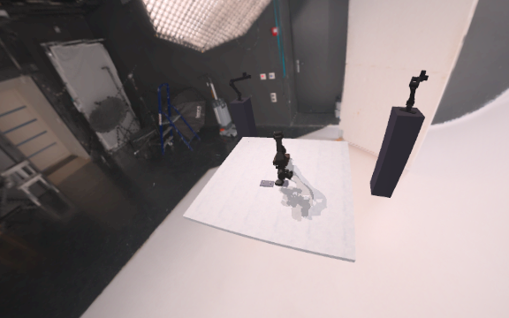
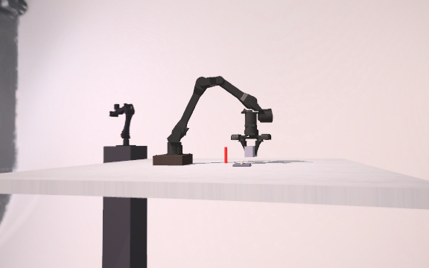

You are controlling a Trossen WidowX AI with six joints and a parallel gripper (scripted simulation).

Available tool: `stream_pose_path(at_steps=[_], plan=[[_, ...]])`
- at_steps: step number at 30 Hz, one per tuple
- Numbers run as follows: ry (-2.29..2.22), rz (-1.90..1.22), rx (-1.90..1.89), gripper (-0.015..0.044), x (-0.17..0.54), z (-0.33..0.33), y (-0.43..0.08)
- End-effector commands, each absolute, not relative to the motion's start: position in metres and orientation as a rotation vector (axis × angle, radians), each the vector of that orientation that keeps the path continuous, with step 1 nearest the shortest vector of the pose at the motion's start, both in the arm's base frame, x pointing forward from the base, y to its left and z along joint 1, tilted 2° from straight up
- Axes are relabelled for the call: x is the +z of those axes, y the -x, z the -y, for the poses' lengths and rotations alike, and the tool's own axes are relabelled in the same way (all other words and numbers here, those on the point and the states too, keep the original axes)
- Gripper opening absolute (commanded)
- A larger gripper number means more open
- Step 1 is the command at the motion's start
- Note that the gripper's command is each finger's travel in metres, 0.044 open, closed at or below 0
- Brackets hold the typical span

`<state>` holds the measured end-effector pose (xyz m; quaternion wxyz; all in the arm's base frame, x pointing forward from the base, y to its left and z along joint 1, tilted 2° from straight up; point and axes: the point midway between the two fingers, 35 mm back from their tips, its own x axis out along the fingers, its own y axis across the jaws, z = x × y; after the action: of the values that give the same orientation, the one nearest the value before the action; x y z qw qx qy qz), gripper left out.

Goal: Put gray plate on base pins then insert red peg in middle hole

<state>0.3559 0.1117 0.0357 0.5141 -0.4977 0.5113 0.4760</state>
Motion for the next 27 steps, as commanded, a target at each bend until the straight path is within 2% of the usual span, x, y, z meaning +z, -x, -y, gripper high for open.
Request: stream_pose_path(at_steps=[1, 27], plan=[[1.199, -1.223, 1.135, 0.0, 0.051, -0.113, -0.359], [1.199, -1.223, 1.135, 0.0, 0.134, -0.116, -0.351]])
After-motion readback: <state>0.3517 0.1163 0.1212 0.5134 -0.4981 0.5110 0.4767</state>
